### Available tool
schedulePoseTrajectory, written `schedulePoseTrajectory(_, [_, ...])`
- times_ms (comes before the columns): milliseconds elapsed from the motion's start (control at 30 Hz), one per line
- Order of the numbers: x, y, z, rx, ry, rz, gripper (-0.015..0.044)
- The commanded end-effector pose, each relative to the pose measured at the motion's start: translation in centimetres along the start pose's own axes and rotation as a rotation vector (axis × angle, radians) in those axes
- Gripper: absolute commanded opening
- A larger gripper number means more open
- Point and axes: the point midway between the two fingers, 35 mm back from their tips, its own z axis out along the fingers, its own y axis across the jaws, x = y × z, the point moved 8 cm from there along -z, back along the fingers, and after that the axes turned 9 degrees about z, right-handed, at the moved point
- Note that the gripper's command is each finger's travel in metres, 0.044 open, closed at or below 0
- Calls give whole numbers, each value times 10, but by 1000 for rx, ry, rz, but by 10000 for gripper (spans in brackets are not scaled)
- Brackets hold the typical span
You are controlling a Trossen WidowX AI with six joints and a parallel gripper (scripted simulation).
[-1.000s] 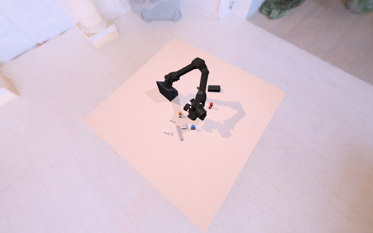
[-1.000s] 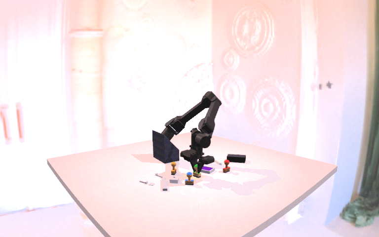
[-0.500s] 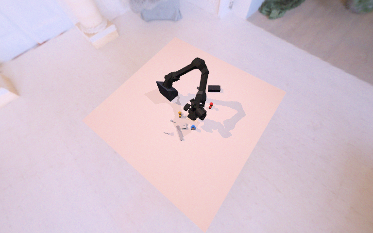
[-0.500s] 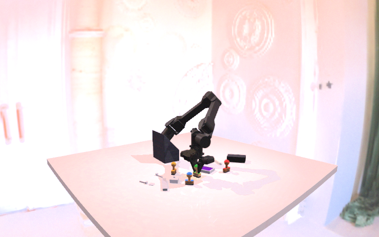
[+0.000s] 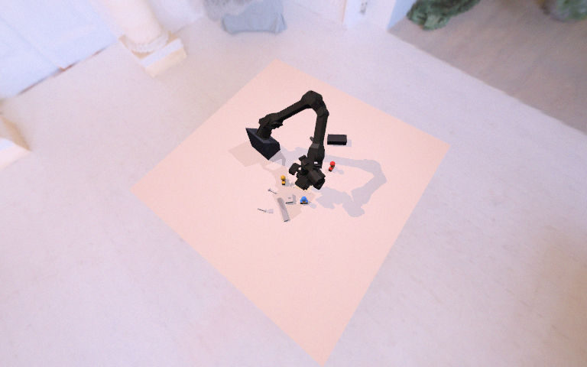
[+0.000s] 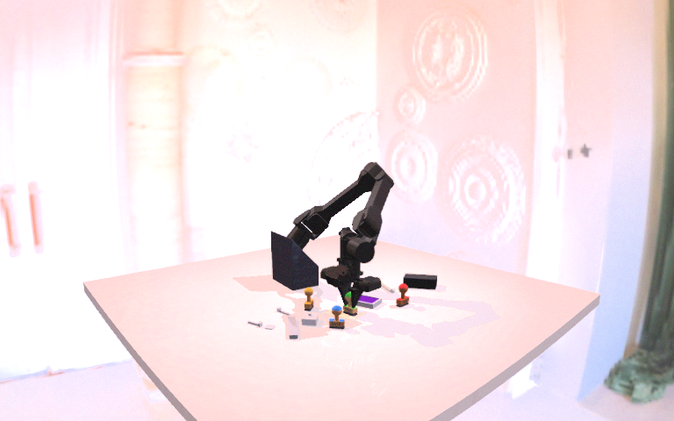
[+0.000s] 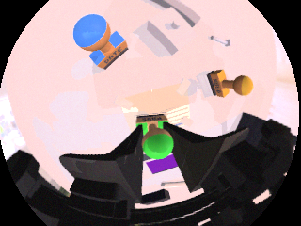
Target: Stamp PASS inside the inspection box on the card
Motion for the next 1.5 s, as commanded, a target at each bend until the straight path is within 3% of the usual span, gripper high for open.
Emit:
schedulePoseTrajectory(0, [1, 0, 3, 1, 2, -2, 0])
schedulePoseTrajectory(1467, [1, 0, -4, 1, 2, -3, 0])
